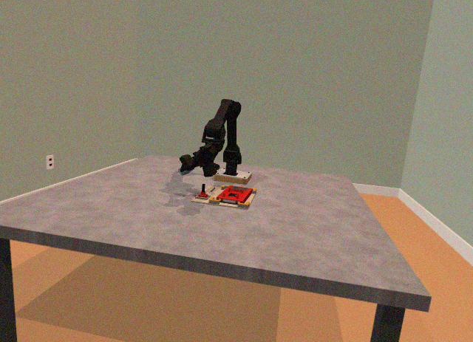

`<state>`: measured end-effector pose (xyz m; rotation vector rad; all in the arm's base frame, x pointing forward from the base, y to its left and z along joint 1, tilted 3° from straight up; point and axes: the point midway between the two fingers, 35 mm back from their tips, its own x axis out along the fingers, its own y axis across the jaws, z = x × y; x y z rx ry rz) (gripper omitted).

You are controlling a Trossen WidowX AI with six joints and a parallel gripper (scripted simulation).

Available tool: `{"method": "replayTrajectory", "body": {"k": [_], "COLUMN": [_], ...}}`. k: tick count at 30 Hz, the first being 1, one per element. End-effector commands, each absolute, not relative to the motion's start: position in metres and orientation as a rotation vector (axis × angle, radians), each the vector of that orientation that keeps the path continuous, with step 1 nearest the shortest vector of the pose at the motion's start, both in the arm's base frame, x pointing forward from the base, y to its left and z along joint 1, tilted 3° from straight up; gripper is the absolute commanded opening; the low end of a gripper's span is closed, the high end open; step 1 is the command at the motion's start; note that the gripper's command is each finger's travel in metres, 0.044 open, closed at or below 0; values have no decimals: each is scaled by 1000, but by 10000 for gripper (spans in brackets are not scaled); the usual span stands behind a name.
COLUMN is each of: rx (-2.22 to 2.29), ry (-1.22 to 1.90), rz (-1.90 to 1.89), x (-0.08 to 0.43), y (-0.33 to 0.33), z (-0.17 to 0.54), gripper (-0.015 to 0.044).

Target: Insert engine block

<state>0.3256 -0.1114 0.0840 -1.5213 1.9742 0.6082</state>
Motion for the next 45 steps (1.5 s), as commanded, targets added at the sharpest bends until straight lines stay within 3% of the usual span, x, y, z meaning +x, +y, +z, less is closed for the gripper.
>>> {"method": "replayTrajectory", "body": {"k": [1,45], "rx": [-1528,-1528], "ry": [1979,1979], "rz": [593,594], "x": [325,325], "y": [-111,-109], "z": [76,5], "gripper": [0,0]}}
